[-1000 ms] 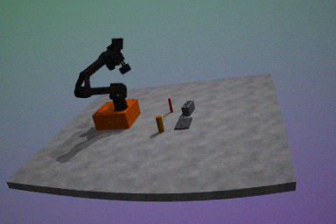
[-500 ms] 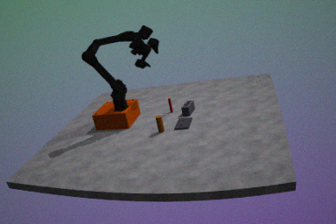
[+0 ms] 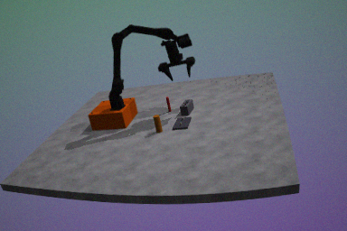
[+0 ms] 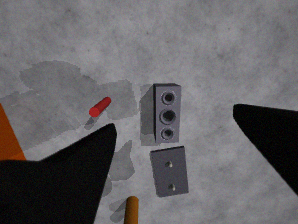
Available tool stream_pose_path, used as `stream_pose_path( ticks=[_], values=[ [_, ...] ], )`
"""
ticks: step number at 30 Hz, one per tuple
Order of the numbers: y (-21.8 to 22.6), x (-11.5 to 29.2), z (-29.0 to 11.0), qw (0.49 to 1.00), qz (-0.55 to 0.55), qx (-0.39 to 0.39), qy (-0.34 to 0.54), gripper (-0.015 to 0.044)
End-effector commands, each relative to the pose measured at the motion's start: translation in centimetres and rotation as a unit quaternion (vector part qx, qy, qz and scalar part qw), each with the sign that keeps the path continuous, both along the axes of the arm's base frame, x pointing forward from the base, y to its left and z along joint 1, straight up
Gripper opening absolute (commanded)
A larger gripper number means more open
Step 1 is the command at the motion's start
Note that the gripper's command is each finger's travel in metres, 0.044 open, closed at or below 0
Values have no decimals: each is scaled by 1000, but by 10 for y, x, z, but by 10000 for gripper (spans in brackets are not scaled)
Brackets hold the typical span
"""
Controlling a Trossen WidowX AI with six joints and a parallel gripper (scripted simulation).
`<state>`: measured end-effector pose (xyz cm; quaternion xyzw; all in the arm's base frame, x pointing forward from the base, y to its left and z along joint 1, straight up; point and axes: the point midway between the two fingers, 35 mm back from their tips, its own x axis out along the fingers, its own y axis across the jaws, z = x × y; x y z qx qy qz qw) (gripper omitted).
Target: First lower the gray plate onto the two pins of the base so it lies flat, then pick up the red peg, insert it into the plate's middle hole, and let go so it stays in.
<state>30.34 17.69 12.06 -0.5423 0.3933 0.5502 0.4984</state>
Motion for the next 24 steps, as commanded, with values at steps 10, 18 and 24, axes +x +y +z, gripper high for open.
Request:
stream_pose_path(
  ticks=[10, 18, 24],
  values=[
    [-30, 27, -85, 995, -82, -51, 33, 440],
    [-31, 25, -103, 995, -82, -51, 33, 440],
    [-32, 25, -110, 995, -81, -52, 33, 440]
  ],
)
